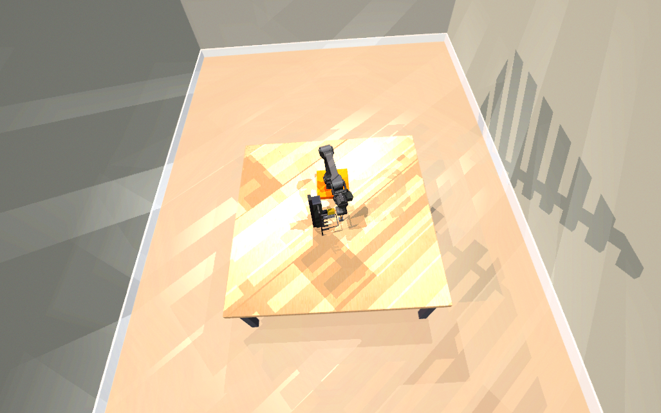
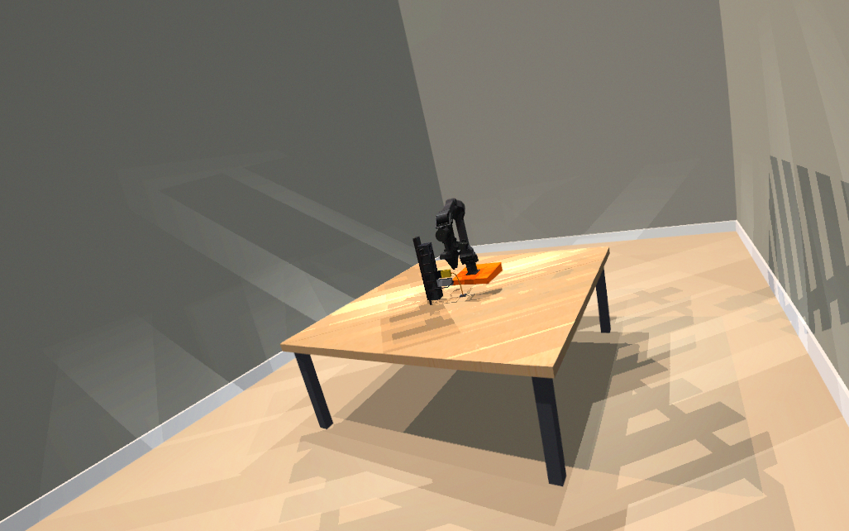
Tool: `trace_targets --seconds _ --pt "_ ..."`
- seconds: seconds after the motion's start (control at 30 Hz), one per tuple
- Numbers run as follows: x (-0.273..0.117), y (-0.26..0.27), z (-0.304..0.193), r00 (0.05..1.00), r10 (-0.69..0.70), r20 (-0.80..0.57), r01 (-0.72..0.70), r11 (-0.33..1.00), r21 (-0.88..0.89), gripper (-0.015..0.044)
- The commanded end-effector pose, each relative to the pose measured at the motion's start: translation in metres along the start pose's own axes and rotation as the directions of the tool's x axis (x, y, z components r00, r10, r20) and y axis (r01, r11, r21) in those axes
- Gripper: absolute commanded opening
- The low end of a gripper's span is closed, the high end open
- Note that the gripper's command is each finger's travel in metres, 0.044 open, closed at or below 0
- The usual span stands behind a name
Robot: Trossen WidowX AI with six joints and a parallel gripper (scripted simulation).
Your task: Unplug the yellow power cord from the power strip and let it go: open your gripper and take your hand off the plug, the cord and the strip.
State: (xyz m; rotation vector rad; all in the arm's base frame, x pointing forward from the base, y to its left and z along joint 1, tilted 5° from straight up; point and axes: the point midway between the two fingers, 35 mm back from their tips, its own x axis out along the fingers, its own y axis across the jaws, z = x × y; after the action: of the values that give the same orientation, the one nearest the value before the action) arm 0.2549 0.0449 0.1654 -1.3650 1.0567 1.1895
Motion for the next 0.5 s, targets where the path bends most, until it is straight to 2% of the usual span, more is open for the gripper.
trace_targets --seconds 0.0,0.47 --pt "0.004 0.005 -0.005 0.999 0.042 -0.015 -0.042 0.999 -0.008 0.0160" --pt "0.004 0.003 -0.016 0.999 0.042 -0.016 -0.042 0.999 -0.008 0.0160"
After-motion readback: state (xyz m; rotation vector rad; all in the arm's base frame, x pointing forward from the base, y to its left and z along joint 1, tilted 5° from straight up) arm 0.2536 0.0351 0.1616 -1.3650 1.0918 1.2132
